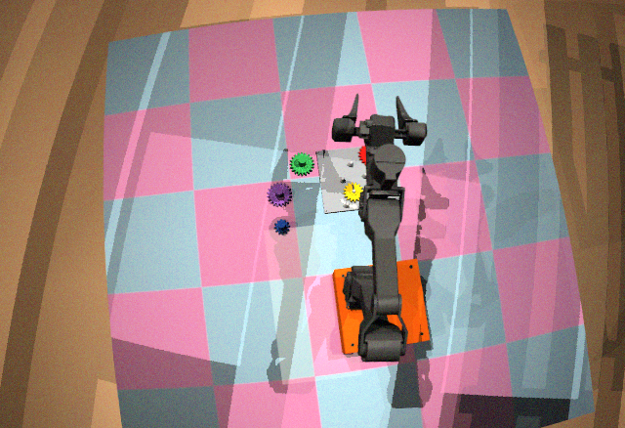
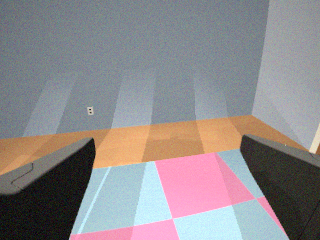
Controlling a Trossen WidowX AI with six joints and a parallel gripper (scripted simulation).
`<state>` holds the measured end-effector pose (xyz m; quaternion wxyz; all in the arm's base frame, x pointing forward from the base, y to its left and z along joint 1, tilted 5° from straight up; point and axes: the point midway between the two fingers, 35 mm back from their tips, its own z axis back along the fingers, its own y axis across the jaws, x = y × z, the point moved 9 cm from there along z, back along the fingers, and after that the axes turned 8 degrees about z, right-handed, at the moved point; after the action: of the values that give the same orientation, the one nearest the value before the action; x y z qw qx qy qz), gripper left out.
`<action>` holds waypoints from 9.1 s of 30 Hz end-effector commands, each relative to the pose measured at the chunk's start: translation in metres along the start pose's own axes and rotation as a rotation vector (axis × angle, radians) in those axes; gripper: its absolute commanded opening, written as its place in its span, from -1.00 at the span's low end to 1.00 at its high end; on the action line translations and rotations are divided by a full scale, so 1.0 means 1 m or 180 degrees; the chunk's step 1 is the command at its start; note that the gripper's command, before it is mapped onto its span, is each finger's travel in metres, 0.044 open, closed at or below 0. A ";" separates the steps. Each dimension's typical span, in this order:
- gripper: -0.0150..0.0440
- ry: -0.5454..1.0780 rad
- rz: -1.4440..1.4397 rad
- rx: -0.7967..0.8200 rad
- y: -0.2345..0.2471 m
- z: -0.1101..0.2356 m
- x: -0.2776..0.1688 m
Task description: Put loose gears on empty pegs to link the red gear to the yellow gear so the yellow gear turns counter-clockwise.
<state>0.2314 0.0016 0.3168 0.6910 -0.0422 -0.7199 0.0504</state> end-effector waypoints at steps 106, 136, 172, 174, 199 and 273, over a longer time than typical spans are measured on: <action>-0.49 0.4757 -0.0026 0.0620 0.232 -0.029 -0.156; -0.49 0.4751 -0.0028 0.0627 0.219 -0.025 -0.072; -0.49 0.4763 -0.0014 0.0609 0.163 -0.054 -0.084; -0.49 0.4763 -0.0013 0.0608 0.159 -0.056 -0.086; -0.49 0.4761 -0.0001 0.0597 0.106 -0.074 -0.114; -0.49 0.4742 0.0079 0.0614 0.003 -0.074 -0.164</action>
<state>0.3121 -0.0163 0.1590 0.9960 -0.0136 -0.0541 0.0705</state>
